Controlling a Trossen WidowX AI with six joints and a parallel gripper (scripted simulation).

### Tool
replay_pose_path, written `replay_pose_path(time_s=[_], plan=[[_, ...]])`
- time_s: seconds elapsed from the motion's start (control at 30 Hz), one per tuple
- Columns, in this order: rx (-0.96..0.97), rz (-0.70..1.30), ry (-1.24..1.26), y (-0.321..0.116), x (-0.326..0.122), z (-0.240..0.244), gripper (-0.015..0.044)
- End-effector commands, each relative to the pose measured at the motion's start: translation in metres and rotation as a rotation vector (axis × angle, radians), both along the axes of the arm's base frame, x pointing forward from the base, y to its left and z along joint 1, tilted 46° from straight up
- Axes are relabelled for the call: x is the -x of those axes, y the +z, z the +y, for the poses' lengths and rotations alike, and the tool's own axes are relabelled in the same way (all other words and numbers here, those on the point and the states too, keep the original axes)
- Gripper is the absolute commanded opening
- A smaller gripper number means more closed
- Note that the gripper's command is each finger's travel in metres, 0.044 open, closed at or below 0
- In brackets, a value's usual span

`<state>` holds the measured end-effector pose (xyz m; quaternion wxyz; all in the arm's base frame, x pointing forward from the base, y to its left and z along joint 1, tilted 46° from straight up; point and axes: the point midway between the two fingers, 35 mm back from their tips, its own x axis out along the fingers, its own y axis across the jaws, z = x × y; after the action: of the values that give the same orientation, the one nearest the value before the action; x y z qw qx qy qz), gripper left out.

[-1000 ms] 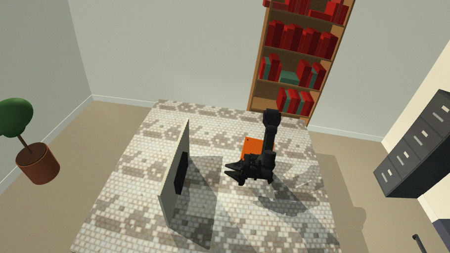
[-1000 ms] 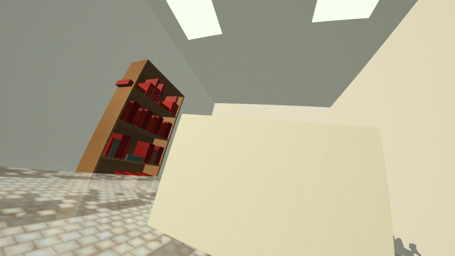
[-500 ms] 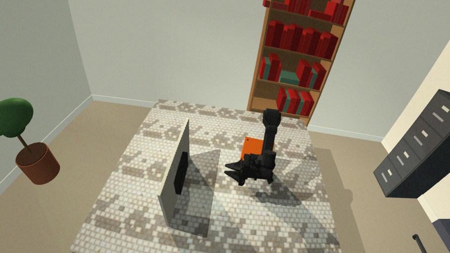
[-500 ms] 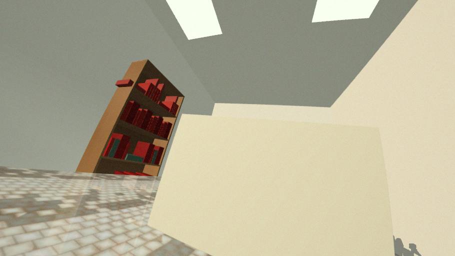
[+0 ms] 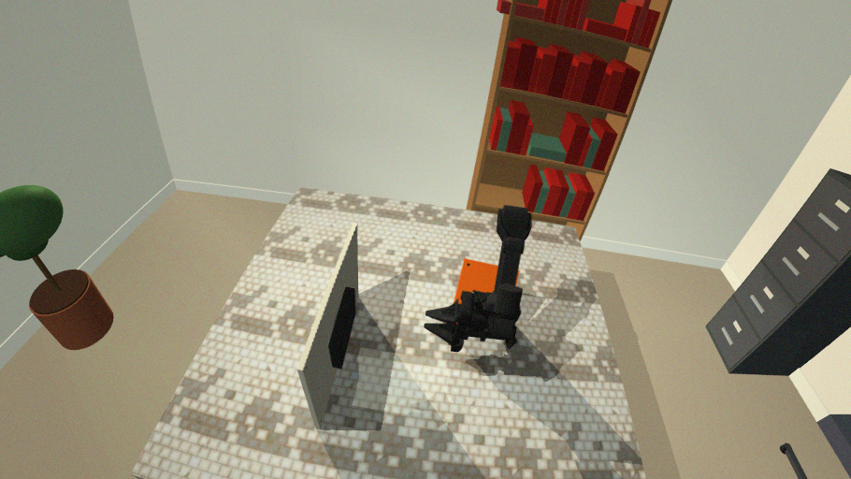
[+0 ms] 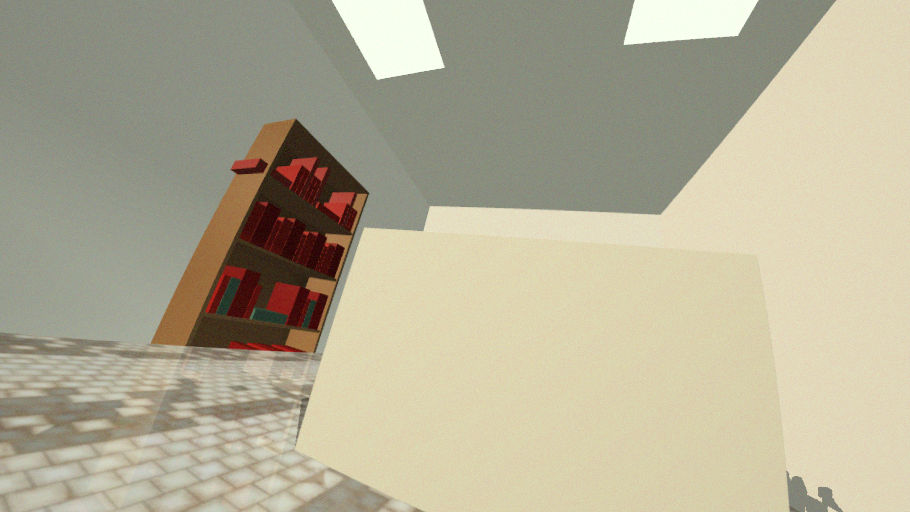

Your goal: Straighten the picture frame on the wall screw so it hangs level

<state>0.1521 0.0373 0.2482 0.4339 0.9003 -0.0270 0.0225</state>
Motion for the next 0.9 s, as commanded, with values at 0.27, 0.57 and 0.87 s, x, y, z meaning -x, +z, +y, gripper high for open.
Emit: replay_pose_path(time_s=[0.27, 0.57, 0.87], plan=[[-0.001, 0.006, -0.001, -0.001, 0.0, -0.0003, 0.026], [-0.001, 0.006, -0.001, -0.001, 0.0, -0.0003, 0.026], [-0.001, -0.007, -0.005, 0.0012, -0.0003, 0.0001, 0.026]])
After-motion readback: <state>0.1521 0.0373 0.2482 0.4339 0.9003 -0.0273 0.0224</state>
